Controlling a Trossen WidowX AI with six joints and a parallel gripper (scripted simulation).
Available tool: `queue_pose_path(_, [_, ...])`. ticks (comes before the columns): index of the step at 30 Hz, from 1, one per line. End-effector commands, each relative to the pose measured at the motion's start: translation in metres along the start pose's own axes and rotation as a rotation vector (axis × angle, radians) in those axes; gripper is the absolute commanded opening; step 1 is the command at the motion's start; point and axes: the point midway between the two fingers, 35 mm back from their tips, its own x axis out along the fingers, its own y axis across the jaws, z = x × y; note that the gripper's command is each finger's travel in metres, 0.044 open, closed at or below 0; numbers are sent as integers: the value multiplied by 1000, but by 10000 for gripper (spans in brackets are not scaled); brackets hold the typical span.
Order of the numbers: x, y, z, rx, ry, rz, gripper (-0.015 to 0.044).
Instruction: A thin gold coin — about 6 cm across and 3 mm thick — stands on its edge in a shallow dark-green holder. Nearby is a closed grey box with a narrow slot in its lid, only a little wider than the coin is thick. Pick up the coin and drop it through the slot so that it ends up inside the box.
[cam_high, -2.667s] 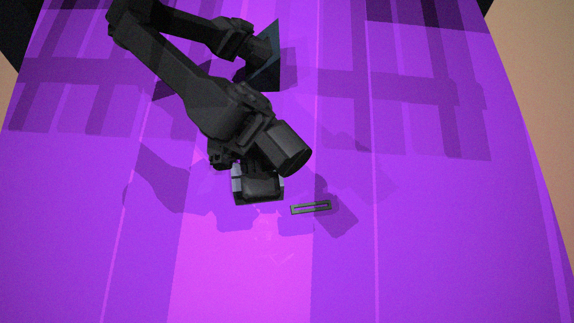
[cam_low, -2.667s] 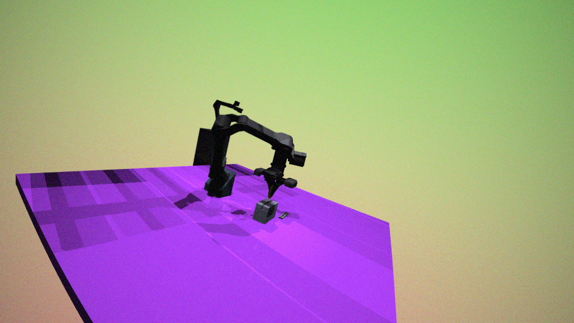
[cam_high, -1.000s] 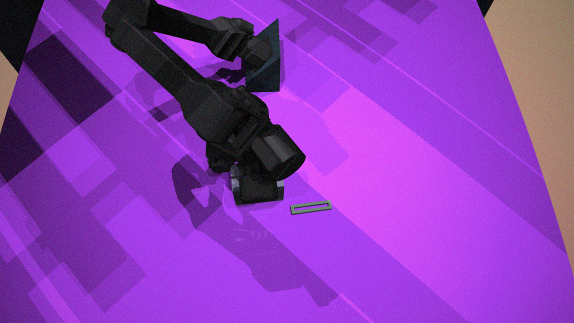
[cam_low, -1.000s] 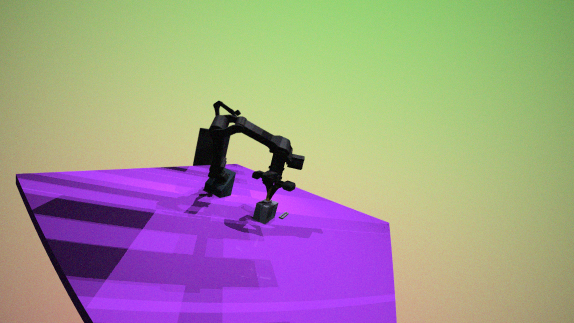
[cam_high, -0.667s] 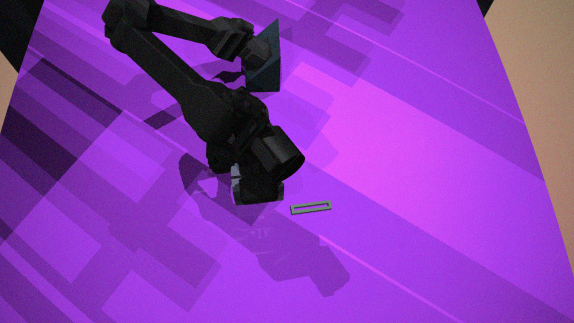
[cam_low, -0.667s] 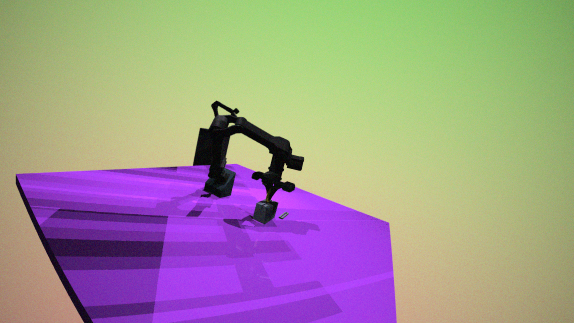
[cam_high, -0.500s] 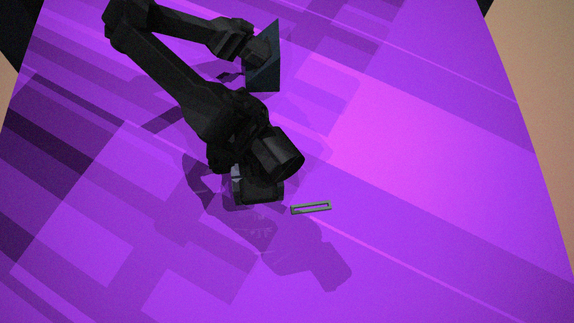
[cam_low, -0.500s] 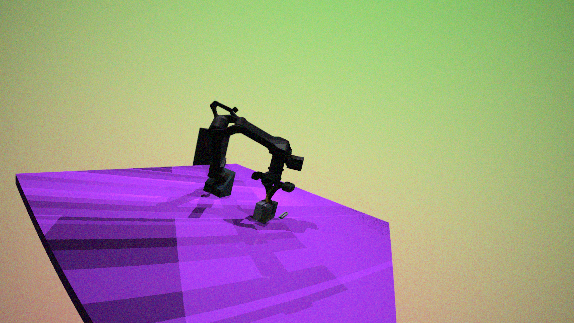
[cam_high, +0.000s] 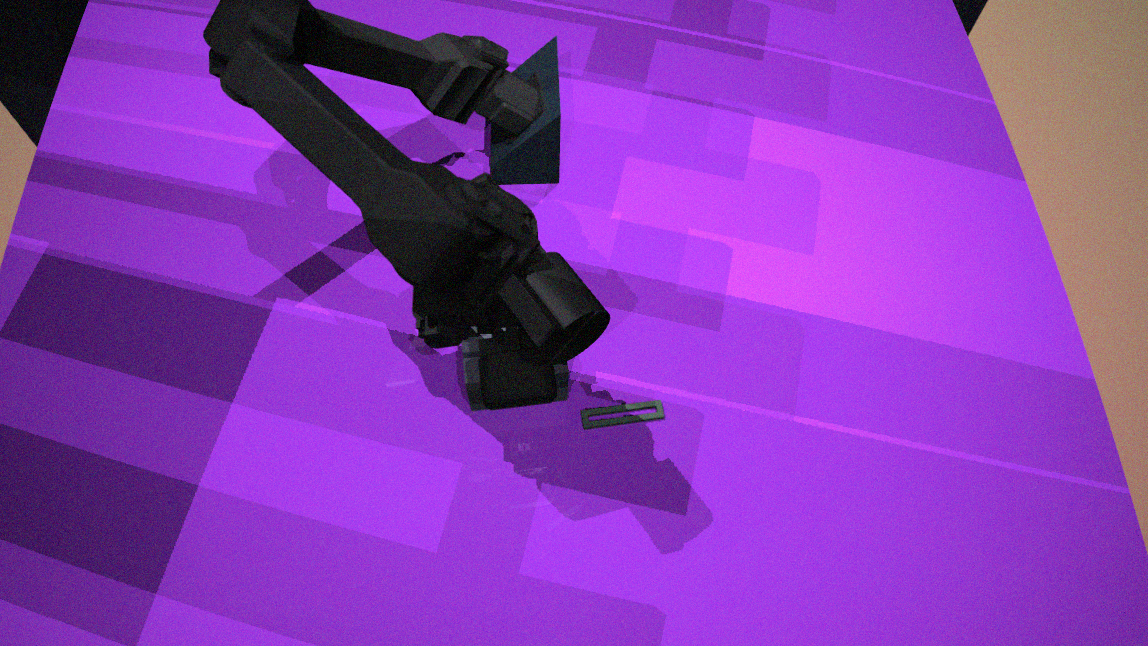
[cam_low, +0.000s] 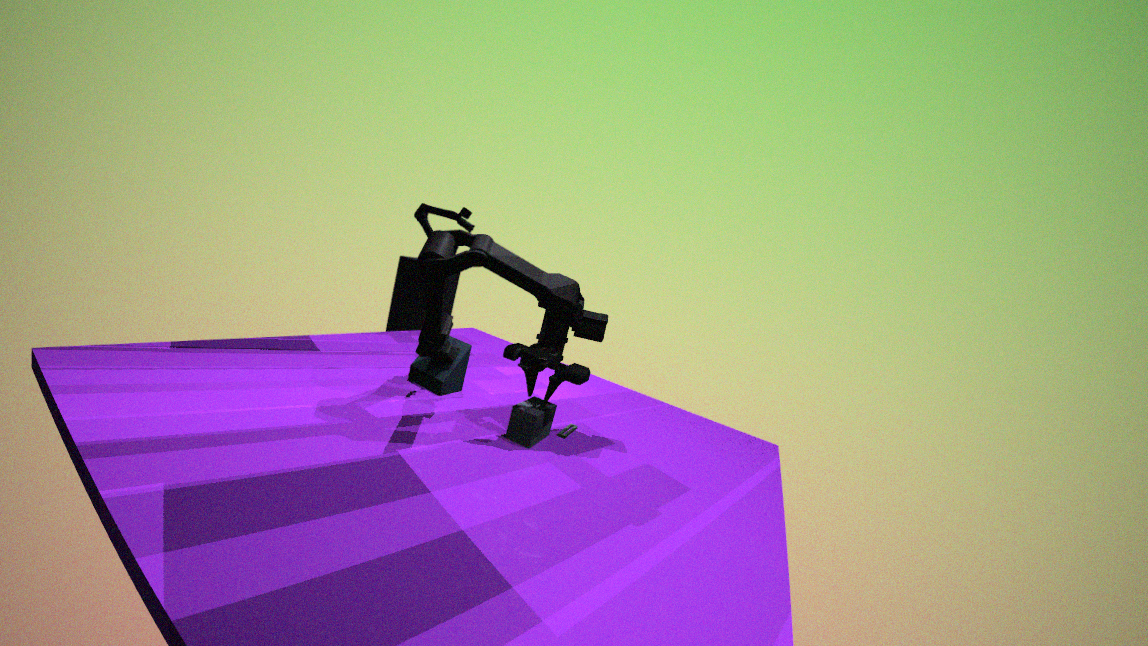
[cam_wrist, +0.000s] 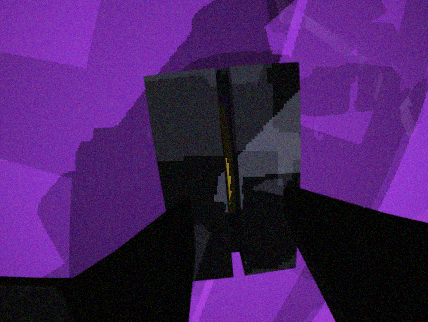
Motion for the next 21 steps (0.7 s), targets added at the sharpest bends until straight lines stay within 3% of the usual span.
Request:
queue_pose_path(1, [-6,0,0,2,1,0,239])
queue_pose_path(6, [-20,0,0,-1,1,-1,371])
queue_pose_path(9, [-51,-3,0,-6,-3,-1,440])
queue_pose_path(21, [-61,-4,1,-3,-7,-1,440])
